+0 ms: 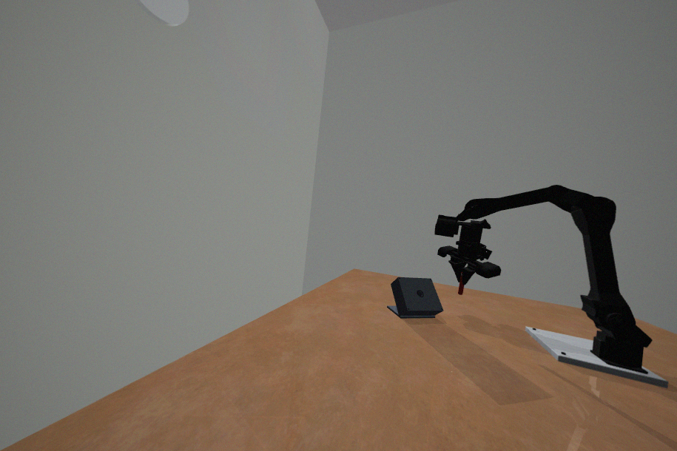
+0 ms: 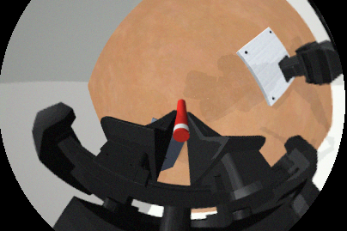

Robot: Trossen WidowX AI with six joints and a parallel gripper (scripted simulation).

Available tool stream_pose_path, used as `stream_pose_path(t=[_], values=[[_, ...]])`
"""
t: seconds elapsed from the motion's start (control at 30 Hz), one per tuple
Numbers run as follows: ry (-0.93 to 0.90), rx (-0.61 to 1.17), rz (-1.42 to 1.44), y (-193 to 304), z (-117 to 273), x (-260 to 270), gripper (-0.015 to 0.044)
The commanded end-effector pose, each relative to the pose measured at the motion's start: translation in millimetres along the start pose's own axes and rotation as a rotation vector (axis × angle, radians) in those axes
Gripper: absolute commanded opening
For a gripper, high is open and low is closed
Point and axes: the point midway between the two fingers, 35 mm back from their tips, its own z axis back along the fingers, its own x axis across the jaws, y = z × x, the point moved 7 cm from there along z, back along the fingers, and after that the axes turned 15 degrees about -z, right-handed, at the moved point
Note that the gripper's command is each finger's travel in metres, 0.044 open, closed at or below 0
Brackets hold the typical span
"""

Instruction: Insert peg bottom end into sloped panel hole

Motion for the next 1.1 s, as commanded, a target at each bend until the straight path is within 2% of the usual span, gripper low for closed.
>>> stream_pose_path(t=[0.0, 1.07], values=[[-0.019, -0.002, 0.029, 4.0, 1.3, -2.4, 0.0000], [-0.164, -0.016, 0.251, 36.1, 14.2, -30.3, 0.0000]])
